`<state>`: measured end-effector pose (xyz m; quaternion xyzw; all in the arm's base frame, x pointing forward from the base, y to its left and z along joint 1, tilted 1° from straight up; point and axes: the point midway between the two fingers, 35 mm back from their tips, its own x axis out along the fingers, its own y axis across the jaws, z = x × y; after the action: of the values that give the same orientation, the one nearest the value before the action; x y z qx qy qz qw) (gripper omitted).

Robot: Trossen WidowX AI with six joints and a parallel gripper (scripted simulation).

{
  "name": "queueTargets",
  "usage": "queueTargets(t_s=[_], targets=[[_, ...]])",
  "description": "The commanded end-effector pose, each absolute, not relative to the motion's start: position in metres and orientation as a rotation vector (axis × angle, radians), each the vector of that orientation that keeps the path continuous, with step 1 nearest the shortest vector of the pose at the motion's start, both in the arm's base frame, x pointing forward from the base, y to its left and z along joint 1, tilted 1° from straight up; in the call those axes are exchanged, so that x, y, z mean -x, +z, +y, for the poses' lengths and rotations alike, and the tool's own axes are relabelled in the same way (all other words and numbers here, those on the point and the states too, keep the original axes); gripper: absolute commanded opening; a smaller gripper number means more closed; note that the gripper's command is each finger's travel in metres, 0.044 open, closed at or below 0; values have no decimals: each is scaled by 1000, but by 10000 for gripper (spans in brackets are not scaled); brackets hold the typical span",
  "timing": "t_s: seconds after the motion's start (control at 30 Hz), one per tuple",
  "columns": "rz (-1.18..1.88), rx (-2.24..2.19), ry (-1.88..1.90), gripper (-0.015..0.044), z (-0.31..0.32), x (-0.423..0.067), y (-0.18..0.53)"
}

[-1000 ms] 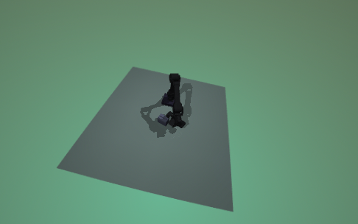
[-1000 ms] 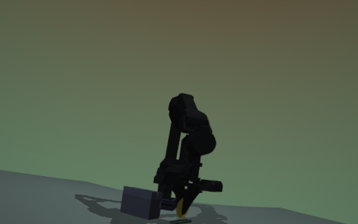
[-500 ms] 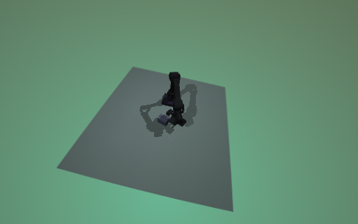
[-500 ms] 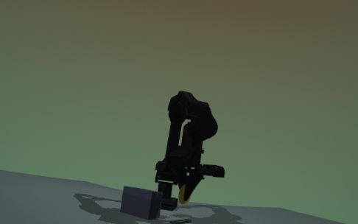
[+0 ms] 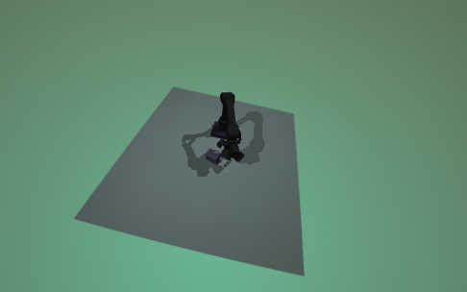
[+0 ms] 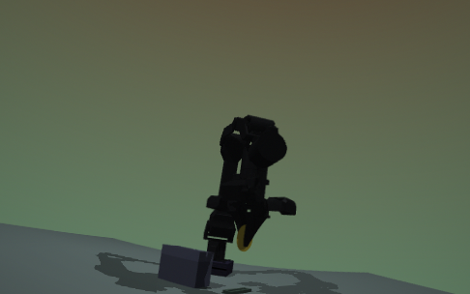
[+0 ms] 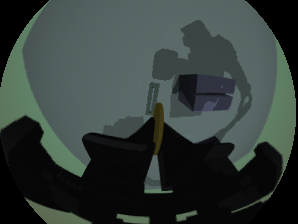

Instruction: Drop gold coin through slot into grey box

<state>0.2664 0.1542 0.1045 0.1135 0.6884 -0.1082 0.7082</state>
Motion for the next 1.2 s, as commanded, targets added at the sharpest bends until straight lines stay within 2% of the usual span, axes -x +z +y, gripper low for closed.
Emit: queueTargets(t_s=[0.0,1.17], targets=[[1517,-265,-242,0,154,-267,112],[1217,-1181,-1123,0,162,-273,113]])
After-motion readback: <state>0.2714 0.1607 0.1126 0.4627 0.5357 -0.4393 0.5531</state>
